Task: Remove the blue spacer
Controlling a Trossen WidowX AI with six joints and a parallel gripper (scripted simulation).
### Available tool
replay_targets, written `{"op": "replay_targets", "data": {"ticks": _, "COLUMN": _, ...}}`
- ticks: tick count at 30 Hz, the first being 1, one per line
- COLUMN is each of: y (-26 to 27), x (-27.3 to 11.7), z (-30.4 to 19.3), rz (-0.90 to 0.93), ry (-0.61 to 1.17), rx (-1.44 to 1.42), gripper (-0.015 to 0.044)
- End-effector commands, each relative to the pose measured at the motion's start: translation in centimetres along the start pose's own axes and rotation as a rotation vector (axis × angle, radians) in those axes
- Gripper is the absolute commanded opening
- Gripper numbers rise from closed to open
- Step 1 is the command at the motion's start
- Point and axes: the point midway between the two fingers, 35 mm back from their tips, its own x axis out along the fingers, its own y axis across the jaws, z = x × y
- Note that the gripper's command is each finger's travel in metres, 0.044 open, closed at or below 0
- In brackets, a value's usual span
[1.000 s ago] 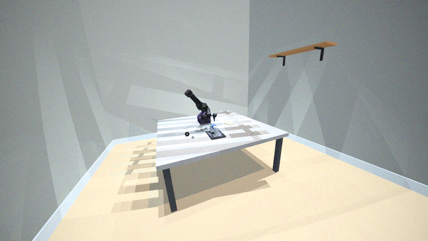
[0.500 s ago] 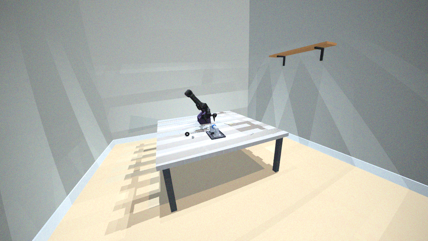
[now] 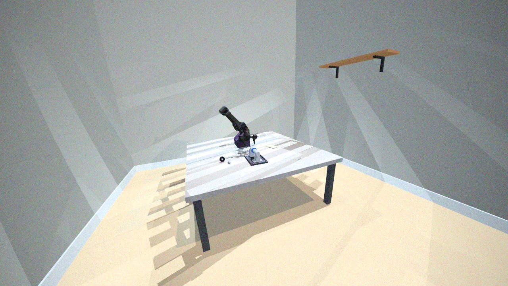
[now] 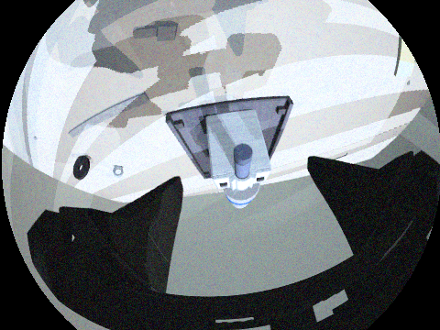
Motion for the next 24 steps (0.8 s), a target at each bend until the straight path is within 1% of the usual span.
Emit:
{"op": "replay_targets", "data": {"ticks": 1, "y": 0.0, "x": 0.4, "z": 0.0, "rz": 0.001, "ry": -0.001, "rx": 0.001, "gripper": 0.044}}
{"op": "replay_targets", "data": {"ticks": 24, "y": 0.1, "x": 4.0, "z": 0.1, "rz": 0.003, "ry": 0.0, "rx": 0.001, "gripper": 0.044}}
